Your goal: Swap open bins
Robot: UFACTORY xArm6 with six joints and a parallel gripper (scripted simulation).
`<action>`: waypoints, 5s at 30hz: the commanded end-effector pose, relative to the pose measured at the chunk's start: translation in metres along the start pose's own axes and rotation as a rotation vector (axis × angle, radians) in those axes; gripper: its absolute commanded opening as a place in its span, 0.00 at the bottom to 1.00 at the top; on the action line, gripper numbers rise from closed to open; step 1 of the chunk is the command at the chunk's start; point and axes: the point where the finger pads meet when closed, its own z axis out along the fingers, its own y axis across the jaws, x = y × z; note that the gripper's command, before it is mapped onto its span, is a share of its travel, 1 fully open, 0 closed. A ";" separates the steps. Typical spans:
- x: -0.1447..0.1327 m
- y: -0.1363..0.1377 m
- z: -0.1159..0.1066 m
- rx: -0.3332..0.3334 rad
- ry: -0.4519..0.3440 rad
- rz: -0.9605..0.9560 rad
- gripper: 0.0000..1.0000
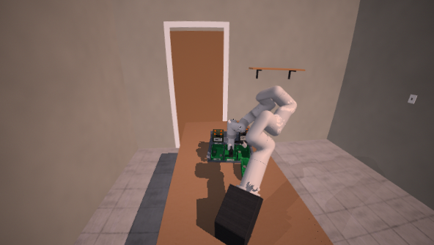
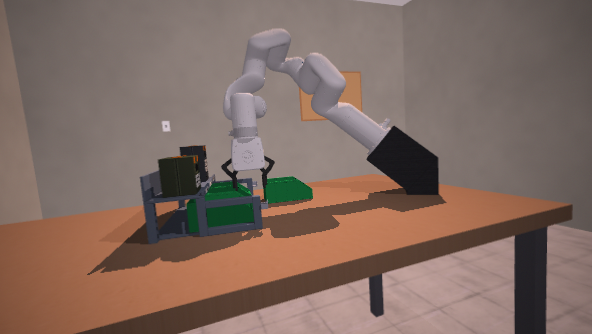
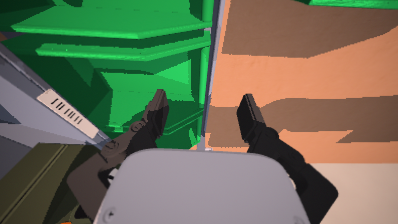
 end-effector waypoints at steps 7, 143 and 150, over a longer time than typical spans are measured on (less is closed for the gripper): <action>-0.001 -0.002 0.014 0.003 -0.001 0.001 0.95; -0.001 -0.003 0.037 0.003 -0.001 0.001 0.00; -0.001 -0.003 0.037 0.003 -0.001 0.001 0.00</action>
